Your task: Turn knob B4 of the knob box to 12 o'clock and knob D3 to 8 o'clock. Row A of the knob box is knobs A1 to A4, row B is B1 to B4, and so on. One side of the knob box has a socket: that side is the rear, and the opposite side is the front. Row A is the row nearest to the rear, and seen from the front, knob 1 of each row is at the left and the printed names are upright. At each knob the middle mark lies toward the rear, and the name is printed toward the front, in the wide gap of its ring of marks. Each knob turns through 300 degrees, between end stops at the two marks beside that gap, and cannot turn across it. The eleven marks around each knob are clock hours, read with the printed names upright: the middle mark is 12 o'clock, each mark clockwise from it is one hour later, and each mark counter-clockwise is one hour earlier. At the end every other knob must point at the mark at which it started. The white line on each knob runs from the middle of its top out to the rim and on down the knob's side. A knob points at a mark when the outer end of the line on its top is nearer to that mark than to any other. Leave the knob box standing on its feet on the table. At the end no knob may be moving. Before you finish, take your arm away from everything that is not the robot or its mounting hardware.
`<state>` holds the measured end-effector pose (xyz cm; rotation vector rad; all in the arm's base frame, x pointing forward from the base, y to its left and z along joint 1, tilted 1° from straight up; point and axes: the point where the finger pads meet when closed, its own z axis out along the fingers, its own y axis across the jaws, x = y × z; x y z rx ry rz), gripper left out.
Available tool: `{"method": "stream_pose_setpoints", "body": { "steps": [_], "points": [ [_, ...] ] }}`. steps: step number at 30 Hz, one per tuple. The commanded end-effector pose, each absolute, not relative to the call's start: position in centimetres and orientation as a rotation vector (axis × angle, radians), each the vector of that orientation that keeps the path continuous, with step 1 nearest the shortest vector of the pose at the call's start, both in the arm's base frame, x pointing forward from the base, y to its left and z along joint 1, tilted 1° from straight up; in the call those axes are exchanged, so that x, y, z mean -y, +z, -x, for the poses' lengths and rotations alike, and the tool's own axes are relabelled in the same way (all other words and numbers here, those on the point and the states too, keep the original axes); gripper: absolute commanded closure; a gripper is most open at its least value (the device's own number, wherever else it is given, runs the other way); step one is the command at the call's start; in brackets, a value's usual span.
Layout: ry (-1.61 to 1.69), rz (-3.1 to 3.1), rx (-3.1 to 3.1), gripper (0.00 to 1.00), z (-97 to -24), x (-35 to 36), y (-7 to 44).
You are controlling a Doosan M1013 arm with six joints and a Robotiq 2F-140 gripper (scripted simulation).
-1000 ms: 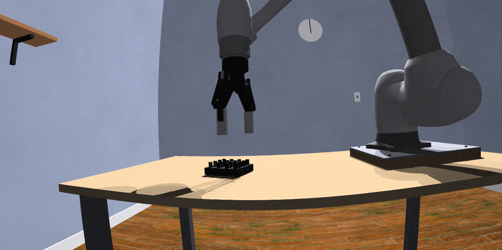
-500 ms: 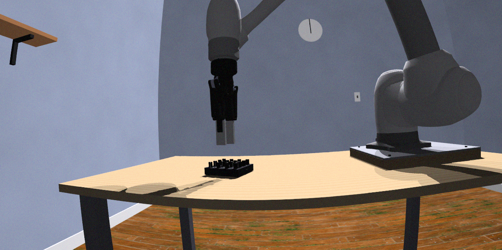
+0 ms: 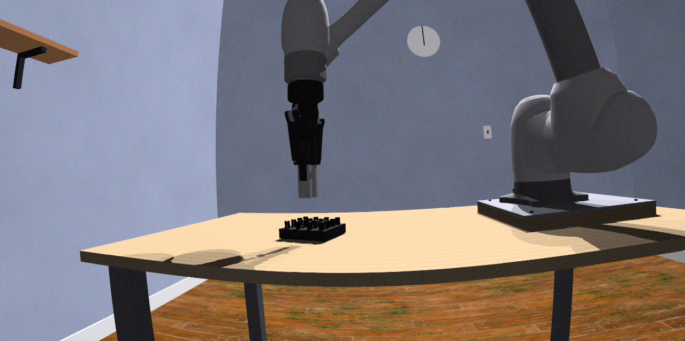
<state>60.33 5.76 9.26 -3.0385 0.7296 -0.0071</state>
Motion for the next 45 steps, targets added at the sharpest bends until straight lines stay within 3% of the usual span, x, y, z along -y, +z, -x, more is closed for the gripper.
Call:
{"method": "stream_pose_setpoints", "body": {
  "steps": [1, 45],
  "points": [
    [-0.007, 3.038, -0.730, 0.88, -60.3, -5.8, 9.3],
    [-0.007, 3.038, -0.730, 0.88, -60.4, -5.8, 6.3]
  ]
}}
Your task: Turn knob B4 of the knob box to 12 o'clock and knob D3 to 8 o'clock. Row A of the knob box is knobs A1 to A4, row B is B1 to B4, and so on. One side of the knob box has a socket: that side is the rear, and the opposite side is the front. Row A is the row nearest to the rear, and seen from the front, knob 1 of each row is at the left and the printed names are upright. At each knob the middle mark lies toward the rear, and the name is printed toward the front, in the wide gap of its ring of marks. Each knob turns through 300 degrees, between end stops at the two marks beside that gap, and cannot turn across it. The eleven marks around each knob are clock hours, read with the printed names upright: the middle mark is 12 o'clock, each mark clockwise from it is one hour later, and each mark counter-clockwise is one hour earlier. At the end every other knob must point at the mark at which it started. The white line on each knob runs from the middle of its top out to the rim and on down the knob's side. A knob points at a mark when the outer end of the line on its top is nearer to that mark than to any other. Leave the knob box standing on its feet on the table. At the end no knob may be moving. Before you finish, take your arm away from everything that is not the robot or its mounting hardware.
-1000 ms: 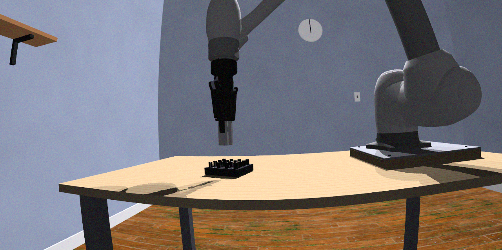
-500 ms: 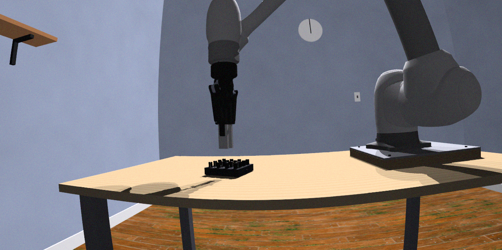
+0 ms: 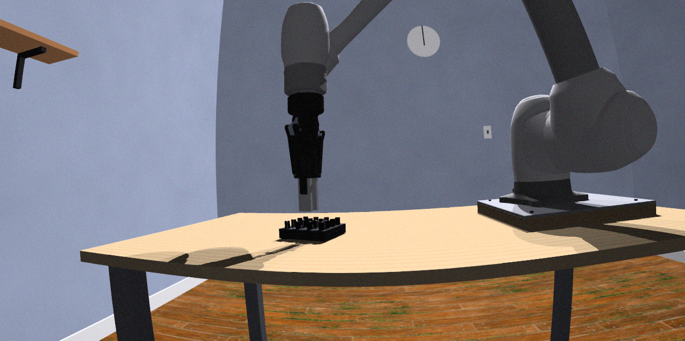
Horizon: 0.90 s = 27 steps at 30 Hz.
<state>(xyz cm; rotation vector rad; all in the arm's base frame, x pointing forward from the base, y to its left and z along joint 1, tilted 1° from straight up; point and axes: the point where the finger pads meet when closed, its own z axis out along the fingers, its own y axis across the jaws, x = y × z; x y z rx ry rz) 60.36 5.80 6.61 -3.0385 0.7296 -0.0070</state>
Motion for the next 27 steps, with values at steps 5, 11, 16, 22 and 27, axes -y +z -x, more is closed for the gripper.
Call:
{"method": "stream_pose_setpoints", "body": {
  "steps": [5, 11, 16, 22, 27],
  "points": [
    [-0.007, 3.038, -0.730, 0.88, -60.4, -5.8, 6.0],
    [-0.007, 3.038, -0.730, 0.88, -60.4, -5.8, 5.4],
    [-0.007, 3.038, -0.730, 0.88, -60.4, -5.8, 5.1],
    [-0.007, 3.038, -0.730, 0.88, -60.4, -5.8, 4.9],
    [-0.007, 3.038, -0.730, 0.88, -60.4, -5.8, 4.9]
  ]
}}
